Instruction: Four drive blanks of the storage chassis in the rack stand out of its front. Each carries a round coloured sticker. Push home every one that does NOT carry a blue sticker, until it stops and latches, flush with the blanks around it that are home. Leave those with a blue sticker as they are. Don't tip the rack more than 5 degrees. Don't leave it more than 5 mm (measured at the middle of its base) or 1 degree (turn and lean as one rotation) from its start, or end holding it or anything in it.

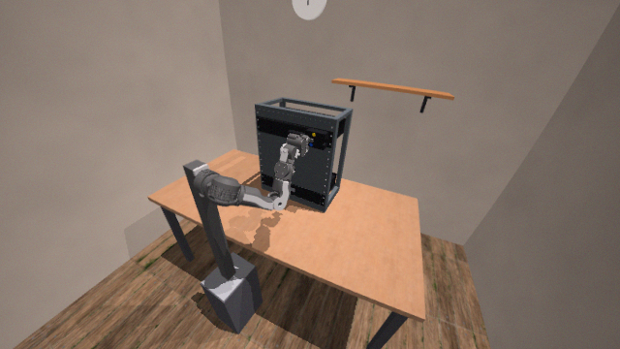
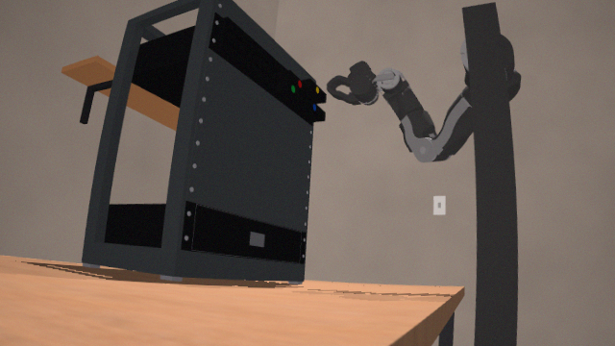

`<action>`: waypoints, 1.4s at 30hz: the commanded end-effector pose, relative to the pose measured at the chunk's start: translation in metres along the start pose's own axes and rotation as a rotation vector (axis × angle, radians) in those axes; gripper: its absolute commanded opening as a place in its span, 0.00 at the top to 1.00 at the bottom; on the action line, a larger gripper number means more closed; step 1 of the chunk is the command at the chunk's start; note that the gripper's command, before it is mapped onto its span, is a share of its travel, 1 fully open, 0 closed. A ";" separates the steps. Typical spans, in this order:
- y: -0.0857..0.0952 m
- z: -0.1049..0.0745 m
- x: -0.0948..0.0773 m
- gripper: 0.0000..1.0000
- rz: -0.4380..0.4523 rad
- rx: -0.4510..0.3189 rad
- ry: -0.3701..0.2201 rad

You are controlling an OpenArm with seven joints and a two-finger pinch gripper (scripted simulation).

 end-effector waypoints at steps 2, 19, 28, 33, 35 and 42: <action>-0.003 -0.001 0.004 1.00 -0.003 -0.001 0.005; -0.057 -0.030 0.084 1.00 -0.003 -0.007 0.007; -0.061 -0.027 0.088 1.00 -0.002 -0.004 0.005; -0.061 0.004 0.088 1.00 -0.002 -0.004 0.004; -0.061 0.018 0.088 1.00 -0.002 -0.004 0.004; -0.060 0.035 0.088 1.00 -0.003 -0.006 0.005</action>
Point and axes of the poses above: the point where the finger pads meet when closed, its own z axis out along the fingers, its own y axis across the jaws, x = y × z, the point moved 3 cm from there along -z, back along the fingers, and after that the axes turned 10 degrees about z, right-handed, at the moved point
